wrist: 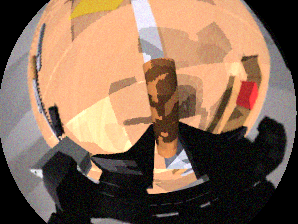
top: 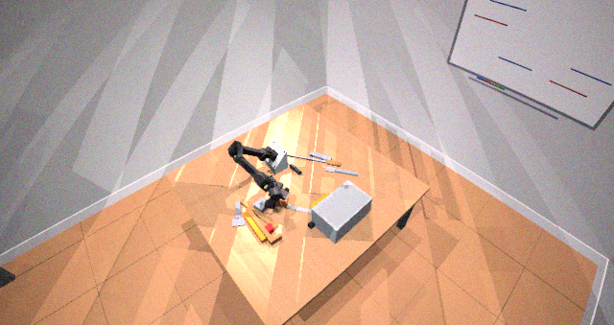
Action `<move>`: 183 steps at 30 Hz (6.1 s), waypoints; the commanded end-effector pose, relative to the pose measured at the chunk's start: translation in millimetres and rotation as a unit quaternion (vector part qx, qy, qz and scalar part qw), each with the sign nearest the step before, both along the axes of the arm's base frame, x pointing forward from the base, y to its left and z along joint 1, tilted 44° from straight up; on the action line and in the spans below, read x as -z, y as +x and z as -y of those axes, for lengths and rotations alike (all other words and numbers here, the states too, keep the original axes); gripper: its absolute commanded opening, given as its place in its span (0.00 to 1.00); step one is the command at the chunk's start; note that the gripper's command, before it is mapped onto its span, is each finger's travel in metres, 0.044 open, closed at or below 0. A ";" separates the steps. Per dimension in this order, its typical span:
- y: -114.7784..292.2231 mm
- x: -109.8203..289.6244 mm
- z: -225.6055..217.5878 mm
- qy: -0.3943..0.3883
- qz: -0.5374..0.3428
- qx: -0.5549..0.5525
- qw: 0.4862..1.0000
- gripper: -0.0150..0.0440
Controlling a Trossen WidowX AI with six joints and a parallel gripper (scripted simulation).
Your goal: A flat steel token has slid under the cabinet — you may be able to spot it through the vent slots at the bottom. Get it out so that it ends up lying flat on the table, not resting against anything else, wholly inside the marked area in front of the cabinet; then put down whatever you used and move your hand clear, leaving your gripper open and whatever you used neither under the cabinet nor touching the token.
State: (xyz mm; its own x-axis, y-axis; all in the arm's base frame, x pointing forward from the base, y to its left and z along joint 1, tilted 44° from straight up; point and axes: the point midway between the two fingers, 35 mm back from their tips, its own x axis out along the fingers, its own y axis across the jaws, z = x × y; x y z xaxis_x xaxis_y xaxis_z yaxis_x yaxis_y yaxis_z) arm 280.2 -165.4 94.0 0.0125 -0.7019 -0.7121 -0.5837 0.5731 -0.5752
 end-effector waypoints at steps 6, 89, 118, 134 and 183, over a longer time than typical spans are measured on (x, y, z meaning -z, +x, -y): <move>2.1 2.3 -2.3 0.001 0.000 -0.001 1.000 0.48; 41.1 18.3 -17.0 0.001 0.018 0.014 1.000 0.25; 74.0 31.2 -31.6 0.001 0.020 0.015 1.000 0.25; 91.1 37.7 -39.0 0.002 0.021 0.015 1.000 0.25; 98.4 63.4 -63.3 0.002 0.021 0.015 1.000 0.25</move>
State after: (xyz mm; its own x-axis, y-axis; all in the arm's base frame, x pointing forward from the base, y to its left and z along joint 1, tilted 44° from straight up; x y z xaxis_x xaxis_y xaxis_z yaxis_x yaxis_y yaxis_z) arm 383.0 -105.6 35.7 0.0269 -0.7065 -0.7072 -0.5344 0.5877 -0.6075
